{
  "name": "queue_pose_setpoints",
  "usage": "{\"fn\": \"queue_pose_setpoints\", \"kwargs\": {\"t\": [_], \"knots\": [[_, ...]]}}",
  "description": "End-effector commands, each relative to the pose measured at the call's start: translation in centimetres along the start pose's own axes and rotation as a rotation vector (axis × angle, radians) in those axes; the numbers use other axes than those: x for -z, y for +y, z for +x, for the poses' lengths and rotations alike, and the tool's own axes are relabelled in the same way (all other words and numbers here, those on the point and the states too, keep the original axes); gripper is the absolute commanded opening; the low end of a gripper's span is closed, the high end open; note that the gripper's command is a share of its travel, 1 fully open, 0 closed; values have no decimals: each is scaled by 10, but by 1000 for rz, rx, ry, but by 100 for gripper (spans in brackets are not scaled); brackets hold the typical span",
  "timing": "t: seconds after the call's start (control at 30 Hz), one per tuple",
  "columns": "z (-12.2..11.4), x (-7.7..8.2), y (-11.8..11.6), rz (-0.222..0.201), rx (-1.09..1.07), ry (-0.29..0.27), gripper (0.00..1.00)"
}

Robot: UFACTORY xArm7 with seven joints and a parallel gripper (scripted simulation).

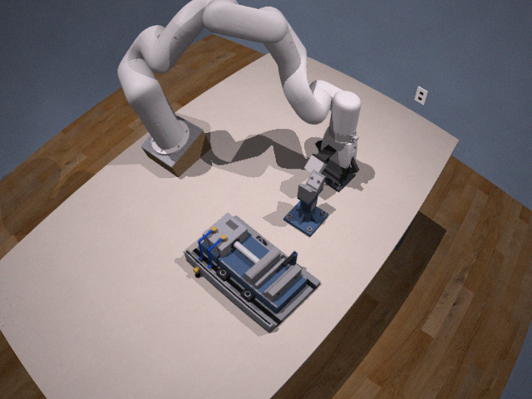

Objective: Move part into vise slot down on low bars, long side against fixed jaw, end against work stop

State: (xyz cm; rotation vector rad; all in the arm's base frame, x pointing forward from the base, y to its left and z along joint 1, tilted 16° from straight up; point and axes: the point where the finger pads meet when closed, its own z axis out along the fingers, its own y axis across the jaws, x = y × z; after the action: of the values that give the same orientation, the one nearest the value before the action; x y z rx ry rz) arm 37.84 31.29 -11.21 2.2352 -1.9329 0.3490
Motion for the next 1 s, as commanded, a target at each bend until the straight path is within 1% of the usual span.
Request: {"fn": "queue_pose_setpoints", "kwargs": {"t": [0.0, 0.53, 0.87, 0.97], "knots": [[-1, 2, -1, 3, 0, -3, 0], [-1, 3, -1, 3, 0, -3, 0], [-1, 11, -1, 3, 0, -3, 0], [-1, 16, -1, 3, 0, -3, 0]]}}
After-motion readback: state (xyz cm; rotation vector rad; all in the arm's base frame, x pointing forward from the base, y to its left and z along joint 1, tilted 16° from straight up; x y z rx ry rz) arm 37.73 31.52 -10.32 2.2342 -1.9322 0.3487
